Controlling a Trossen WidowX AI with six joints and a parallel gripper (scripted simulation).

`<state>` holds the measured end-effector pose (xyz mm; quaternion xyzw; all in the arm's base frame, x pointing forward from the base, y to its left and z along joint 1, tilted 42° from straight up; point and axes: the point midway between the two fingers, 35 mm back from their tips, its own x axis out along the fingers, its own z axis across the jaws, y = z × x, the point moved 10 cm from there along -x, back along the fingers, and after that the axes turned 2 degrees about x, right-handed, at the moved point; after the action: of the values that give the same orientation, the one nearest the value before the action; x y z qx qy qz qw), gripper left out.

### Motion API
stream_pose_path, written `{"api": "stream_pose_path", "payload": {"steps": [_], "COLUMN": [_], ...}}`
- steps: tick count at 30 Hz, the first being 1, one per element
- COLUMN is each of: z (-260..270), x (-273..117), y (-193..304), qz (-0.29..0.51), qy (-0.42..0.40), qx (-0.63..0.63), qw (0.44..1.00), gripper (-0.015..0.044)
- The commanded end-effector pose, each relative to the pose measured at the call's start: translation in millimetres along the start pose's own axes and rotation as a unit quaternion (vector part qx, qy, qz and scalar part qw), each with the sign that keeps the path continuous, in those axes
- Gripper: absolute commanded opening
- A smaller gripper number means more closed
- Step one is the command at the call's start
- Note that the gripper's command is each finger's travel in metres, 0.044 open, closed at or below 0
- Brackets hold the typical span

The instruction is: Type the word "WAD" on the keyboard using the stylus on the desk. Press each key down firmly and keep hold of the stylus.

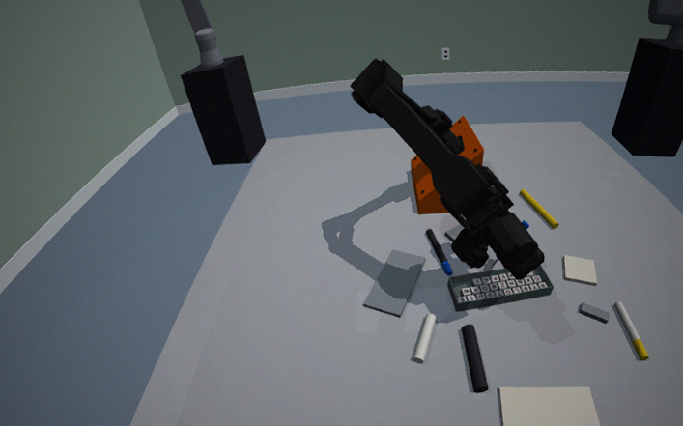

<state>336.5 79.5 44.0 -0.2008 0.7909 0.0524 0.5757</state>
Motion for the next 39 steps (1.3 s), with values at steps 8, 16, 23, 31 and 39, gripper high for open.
{"api": "stream_pose_path", "payload": {"steps": [8,16,23,31,39], "z": [-8,-26,-28,-25,-25], "x": [-46,-77,-80,-50,-49], "y": [-70,-117,-121,-139,-139], "qz": [0.153,0.240,0.246,0.246,0.246], "qy": [-0.069,-0.136,-0.143,-0.142,-0.142], "qx": [0.040,0.061,0.063,0.063,0.063], "qw": [0.985,0.959,0.957,0.957,0.957], "gripper": [0.0000,0.0000,0.0000,0.0000,0.0000]}}
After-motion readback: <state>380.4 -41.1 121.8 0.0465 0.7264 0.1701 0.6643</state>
